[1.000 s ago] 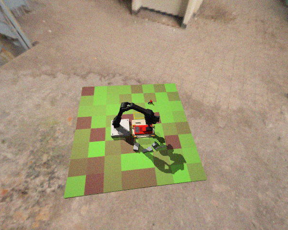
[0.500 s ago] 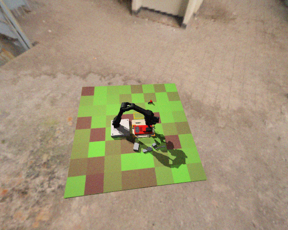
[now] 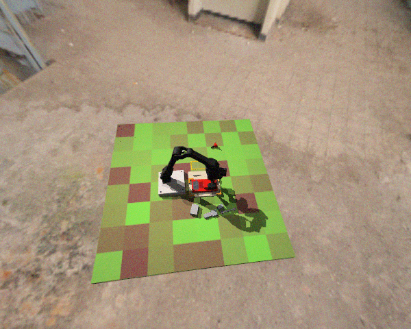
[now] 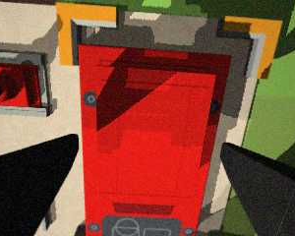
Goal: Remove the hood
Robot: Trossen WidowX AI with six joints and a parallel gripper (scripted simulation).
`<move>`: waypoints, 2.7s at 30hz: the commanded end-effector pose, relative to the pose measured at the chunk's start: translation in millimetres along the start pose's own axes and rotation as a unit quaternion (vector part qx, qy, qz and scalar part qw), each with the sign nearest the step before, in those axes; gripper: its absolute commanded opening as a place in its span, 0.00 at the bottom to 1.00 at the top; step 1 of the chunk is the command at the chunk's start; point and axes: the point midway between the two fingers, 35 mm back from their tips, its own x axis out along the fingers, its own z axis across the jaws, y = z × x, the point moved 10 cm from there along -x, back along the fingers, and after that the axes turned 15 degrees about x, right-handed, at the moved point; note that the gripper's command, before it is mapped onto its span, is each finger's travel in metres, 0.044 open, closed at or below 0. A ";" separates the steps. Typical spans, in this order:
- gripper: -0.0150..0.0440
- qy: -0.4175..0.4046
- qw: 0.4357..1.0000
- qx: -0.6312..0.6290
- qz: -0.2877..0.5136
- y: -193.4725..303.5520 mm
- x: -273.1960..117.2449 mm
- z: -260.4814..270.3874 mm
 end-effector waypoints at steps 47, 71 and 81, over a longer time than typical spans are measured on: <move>1.00 0.002 1.000 0.003 0.006 1.6 23.7 -0.5; 0.63 0.000 1.000 0.000 0.002 0.7 20.9 -0.2; 0.25 0.000 1.000 0.000 0.002 0.4 15.1 -0.2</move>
